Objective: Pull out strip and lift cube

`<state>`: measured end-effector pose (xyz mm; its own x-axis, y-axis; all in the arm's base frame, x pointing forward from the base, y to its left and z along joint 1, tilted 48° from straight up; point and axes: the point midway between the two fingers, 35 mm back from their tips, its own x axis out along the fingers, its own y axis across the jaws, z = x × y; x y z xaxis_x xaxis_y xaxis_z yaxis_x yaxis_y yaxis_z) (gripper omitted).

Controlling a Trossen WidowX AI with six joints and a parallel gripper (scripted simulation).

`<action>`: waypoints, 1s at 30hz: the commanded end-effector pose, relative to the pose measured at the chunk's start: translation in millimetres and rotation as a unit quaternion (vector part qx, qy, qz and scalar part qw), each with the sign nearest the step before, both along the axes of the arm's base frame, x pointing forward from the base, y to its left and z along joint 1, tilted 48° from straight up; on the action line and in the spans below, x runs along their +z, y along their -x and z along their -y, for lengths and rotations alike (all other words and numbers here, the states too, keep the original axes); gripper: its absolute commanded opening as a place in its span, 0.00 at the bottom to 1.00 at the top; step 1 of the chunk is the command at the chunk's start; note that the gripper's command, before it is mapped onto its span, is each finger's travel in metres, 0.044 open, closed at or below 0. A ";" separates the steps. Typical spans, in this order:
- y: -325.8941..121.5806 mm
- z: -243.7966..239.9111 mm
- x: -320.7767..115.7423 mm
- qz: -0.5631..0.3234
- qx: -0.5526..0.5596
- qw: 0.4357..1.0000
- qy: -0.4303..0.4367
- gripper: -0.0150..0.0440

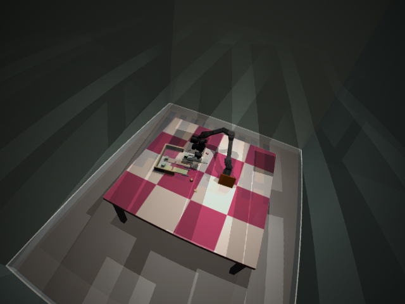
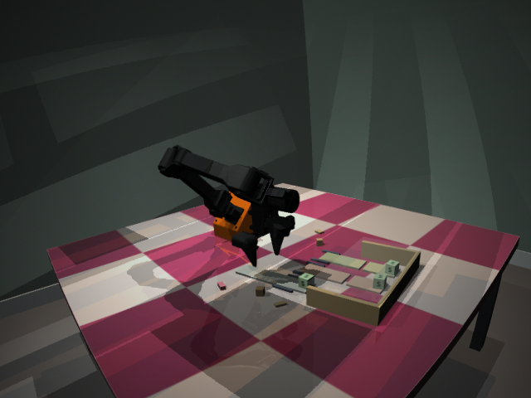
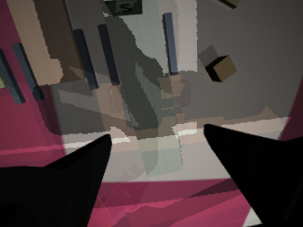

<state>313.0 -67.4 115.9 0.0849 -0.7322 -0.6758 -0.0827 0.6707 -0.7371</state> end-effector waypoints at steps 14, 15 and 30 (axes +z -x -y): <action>-60.3 -17.6 0.8 0.001 -0.002 1.000 0.002 1.00; -63.6 -18.6 0.8 0.002 -0.002 1.000 0.002 1.00; -116.2 -33.5 -2.2 0.003 -0.002 1.000 0.001 1.00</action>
